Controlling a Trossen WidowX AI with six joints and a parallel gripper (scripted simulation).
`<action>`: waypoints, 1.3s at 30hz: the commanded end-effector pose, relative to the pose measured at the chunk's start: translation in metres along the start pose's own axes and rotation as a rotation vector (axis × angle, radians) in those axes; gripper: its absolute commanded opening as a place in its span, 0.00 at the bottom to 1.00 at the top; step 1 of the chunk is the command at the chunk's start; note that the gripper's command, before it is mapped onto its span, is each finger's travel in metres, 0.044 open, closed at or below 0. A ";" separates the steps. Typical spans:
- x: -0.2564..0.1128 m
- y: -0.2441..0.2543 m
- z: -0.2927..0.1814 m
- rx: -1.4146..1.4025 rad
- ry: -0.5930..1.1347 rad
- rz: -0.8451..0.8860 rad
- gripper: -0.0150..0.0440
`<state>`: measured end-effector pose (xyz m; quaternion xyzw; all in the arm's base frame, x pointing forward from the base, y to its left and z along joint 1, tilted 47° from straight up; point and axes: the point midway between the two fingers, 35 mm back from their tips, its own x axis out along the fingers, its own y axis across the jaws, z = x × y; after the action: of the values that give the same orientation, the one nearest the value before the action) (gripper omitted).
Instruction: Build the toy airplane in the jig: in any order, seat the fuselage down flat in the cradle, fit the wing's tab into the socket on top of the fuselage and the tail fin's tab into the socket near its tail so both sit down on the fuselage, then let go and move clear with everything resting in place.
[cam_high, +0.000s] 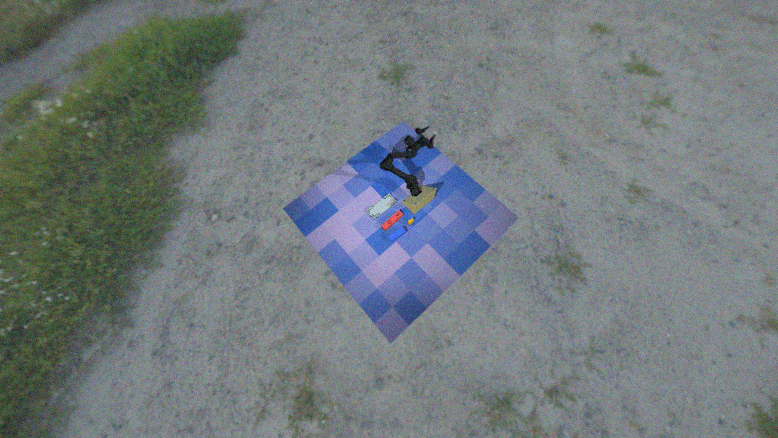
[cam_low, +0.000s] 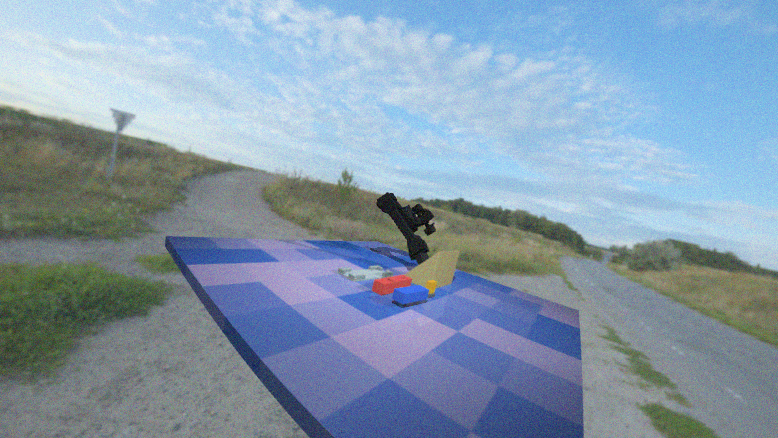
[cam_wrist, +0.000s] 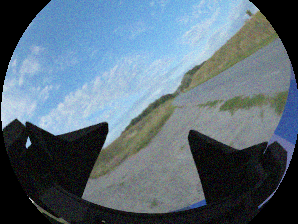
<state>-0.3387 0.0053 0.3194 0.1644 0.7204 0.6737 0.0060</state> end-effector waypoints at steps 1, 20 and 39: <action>0.000 0.000 0.000 0.000 0.000 0.000 0.98; -0.043 0.017 -0.132 -0.223 0.399 0.006 1.00; -0.207 0.071 -0.277 -0.516 1.004 0.263 1.00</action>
<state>-0.2133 -0.2918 0.3647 -0.0860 0.4502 0.8199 -0.3431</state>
